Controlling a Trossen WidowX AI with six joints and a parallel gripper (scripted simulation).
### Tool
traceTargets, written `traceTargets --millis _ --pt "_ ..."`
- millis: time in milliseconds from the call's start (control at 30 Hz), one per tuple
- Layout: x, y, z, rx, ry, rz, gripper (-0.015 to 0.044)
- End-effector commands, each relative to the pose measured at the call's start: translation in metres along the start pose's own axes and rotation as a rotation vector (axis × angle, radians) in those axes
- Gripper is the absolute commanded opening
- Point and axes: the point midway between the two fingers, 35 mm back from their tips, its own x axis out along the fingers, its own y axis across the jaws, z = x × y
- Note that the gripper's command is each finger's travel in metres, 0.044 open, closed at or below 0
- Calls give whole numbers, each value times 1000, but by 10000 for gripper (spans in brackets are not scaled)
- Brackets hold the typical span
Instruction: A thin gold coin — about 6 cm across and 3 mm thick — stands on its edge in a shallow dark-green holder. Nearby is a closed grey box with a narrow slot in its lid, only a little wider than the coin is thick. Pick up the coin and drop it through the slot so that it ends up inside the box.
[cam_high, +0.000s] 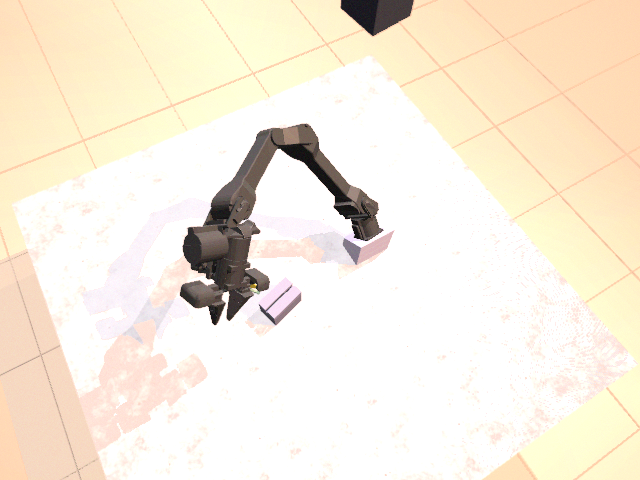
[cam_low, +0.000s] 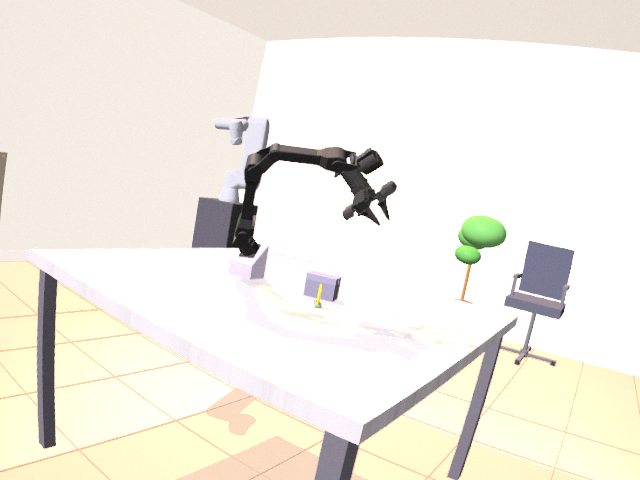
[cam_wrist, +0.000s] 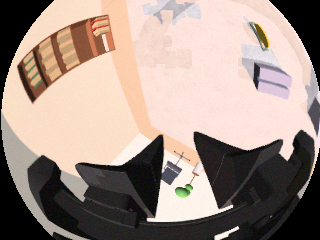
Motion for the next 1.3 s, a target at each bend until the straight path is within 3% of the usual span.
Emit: traceTargets --millis 0,333,567,733,1267 --pt "11 -42 39 -96 -103 -191 161" --pt "-5 -147 138 -412 -252 -752 161" --pt "-8 -150 140 -419 -252 -762 161" --pt "15 -170 152 -419 -254 -762 161" --pt "34 -187 162 -419 -254 -762 161"
